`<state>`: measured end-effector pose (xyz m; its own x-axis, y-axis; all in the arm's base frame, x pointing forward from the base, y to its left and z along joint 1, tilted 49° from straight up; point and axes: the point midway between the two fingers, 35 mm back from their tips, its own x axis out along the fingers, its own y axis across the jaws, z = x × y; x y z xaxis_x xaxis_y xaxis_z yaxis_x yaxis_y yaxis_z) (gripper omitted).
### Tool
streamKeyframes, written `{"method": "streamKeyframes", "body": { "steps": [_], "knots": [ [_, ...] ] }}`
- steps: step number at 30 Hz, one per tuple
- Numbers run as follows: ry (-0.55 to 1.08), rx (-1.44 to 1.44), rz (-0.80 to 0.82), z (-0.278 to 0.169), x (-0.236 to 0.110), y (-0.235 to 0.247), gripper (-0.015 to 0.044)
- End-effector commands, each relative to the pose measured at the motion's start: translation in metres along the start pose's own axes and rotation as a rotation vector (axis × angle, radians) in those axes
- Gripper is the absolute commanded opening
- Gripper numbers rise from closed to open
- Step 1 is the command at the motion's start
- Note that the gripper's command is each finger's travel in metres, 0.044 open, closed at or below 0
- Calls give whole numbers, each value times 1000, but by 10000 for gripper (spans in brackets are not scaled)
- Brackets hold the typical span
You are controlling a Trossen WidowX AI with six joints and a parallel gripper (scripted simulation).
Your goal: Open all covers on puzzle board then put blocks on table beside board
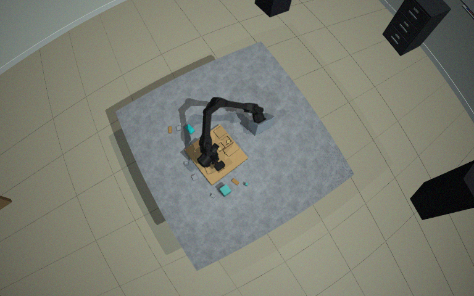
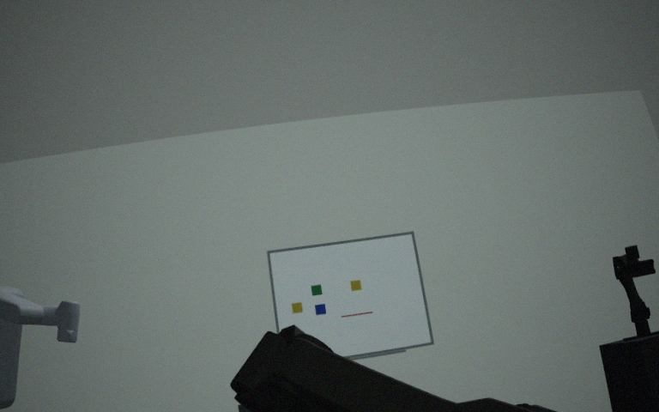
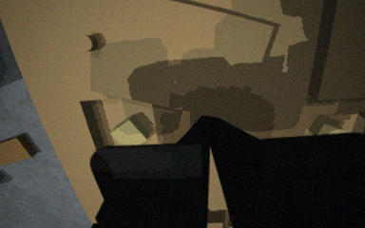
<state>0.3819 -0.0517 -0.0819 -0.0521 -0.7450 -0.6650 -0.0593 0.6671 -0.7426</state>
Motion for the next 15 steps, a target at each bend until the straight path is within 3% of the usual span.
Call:
{"method": "streamKeyframes", "body": {
  "steps": [1,15],
  "knots": [
    [-2,1,-4,5,0,-4,0],
    [-2,1,-5,20,0,-14,0]
  ]
}}
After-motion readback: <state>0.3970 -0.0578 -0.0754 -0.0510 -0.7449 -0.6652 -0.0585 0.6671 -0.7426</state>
